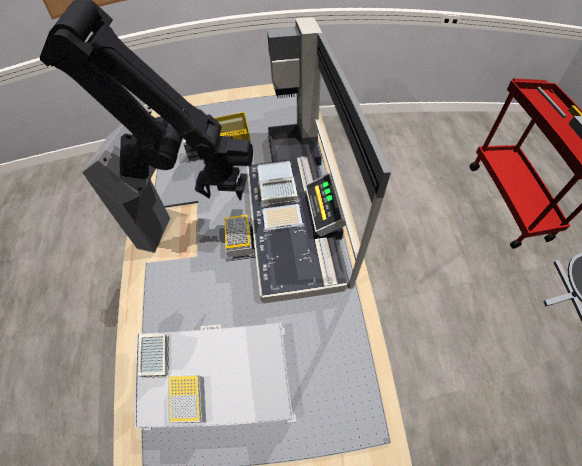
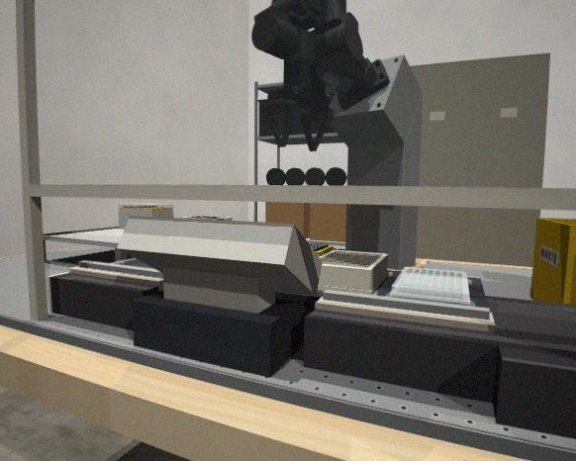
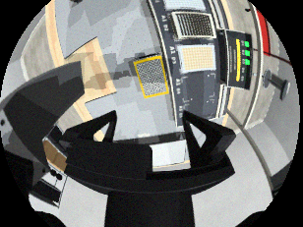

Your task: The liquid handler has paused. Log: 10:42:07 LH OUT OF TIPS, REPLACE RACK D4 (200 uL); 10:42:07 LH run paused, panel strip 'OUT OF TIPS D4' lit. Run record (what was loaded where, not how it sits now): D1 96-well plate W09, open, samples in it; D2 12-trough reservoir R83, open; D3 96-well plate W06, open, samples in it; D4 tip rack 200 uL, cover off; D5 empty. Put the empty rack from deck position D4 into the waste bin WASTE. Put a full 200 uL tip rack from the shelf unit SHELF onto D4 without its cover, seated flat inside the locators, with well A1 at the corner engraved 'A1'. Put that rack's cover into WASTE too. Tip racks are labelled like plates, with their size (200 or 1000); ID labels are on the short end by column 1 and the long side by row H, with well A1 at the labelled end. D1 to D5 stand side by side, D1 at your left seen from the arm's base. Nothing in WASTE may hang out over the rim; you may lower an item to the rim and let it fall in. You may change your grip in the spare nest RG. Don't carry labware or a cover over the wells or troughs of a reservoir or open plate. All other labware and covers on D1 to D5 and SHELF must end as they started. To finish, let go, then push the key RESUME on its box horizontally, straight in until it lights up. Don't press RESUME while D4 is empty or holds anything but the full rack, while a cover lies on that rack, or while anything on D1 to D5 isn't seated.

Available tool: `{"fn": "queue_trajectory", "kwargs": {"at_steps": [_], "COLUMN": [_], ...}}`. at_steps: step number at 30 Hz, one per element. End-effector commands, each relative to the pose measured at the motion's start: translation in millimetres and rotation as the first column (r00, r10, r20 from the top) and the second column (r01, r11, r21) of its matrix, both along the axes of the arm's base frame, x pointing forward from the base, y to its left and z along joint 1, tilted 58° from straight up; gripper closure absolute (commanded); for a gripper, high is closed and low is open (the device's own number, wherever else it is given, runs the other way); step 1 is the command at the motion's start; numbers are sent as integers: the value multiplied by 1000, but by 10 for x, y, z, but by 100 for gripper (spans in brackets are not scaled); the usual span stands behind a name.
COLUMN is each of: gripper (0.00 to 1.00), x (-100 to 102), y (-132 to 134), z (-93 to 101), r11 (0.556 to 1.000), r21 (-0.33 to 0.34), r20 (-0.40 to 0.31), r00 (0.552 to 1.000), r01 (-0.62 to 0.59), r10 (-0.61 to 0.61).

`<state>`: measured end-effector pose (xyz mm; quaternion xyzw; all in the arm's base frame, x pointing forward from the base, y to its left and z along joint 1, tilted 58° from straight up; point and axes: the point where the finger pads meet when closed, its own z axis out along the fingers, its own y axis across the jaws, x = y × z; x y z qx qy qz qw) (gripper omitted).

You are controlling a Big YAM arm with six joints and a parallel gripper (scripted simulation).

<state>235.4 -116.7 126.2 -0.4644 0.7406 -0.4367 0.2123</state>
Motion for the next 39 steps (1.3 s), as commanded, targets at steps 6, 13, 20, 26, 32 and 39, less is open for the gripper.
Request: {"fn": "queue_trajectory", "kwargs": {"at_steps": [6,13,20,26,32,39], "gripper": [0,0,0,0,0,0], "x": [117,89,64,64,96,177], "y": [11,-28,-3,-3,-58,-110], "z": [236,209,144,144,-10,-76], "r11": [990,976,973,973,973,973], "r21": [-110,-174,-181,-181,-178,-177], "r20": [-33,-88,-108,-108,-130,-130], "r00": [996,990,986,986,984,984], "r01": [-87,-127,-143,-143,-144,-145], "r10": [84,113,125,125,122,122]}}
